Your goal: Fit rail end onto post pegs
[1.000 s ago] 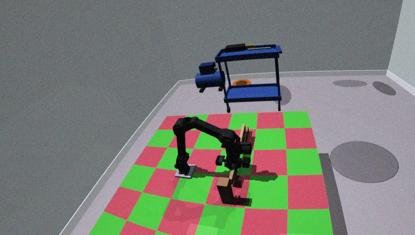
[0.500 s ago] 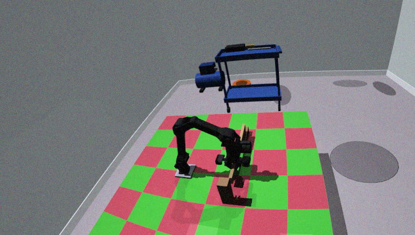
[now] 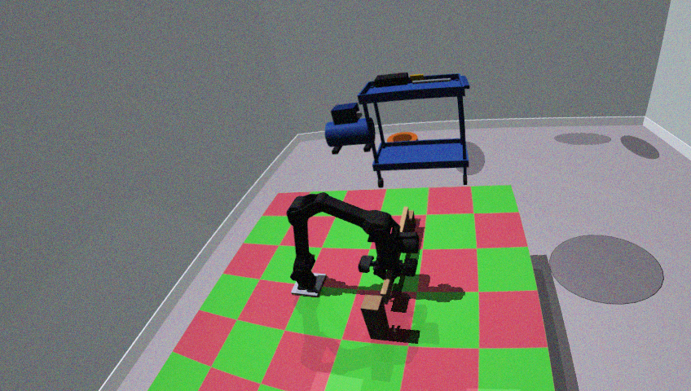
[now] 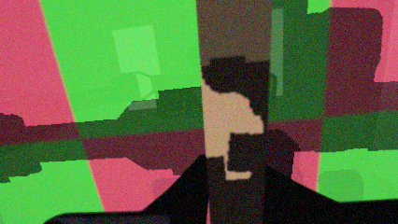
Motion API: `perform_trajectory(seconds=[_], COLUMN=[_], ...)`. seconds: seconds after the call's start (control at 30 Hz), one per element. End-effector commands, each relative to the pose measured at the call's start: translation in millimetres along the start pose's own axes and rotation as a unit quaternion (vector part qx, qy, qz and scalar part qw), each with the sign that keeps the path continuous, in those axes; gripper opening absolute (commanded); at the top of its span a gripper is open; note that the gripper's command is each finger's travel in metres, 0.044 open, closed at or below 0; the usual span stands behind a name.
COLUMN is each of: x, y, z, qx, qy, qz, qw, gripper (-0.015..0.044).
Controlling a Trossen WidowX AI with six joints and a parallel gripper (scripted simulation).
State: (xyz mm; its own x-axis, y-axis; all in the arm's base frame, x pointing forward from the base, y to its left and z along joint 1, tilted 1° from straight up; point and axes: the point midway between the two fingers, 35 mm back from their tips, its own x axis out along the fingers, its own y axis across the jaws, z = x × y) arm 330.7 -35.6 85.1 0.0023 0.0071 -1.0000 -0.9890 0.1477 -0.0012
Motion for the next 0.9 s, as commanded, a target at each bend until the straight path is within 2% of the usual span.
perform_trajectory(seconds=[0.0,0.87], x=[-8.0,-9.5], y=[-4.0,-3.1], z=[0.7,0.7], qx=[0.000,0.000], qy=[-0.003,-0.003], qz=[-0.011,-0.011], qw=[1.000,1.000], gripper=[0.0000,0.0000])
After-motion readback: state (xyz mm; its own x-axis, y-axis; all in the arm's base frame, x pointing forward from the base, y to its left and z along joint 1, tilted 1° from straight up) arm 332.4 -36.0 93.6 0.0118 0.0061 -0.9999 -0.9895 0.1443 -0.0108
